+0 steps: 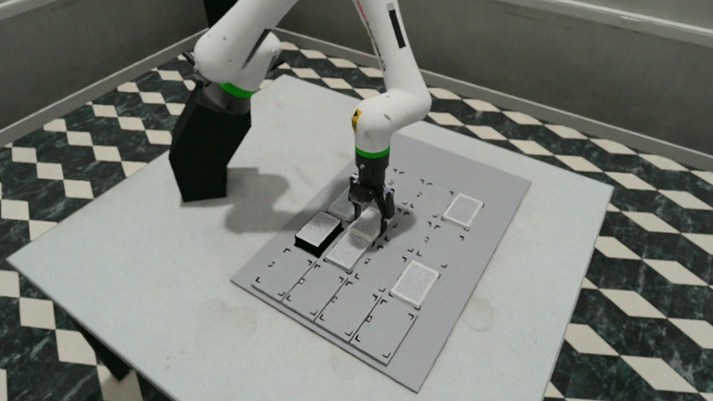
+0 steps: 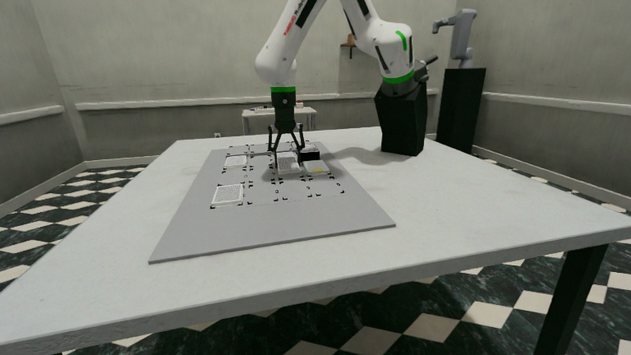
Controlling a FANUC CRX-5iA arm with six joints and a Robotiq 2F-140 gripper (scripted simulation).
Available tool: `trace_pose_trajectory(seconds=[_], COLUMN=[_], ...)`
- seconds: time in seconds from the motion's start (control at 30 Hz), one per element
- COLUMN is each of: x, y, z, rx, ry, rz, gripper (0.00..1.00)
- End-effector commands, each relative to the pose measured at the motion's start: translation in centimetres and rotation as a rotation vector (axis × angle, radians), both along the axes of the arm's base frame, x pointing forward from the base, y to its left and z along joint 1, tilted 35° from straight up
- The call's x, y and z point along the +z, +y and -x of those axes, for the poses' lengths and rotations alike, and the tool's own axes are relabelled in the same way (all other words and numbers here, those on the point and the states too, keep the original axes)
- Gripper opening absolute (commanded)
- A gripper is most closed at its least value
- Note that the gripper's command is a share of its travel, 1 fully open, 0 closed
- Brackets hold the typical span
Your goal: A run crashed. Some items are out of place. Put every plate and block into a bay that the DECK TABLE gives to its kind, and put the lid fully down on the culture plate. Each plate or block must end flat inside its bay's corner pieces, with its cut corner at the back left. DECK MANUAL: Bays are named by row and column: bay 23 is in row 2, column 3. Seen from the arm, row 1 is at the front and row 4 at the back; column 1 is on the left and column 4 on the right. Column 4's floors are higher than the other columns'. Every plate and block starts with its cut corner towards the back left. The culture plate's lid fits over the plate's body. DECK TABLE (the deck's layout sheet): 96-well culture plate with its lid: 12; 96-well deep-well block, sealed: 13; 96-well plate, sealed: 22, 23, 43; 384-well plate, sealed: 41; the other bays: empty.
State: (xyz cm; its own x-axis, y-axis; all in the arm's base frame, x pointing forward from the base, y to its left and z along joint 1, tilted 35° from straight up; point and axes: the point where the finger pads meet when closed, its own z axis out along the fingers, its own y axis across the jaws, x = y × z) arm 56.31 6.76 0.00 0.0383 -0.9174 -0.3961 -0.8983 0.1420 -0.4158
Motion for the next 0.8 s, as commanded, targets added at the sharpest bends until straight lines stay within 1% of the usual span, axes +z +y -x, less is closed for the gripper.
trace_pose_trajectory(seconds=[0.0, 0.77], x=[0.07, 0.13], y=[-0.04, -0.07], z=[-0.04, -0.01], rx=[0.0, 0.0], ry=[-0.001, -0.001], rz=[0.0, 0.0], gripper=[0.62, 0.6])
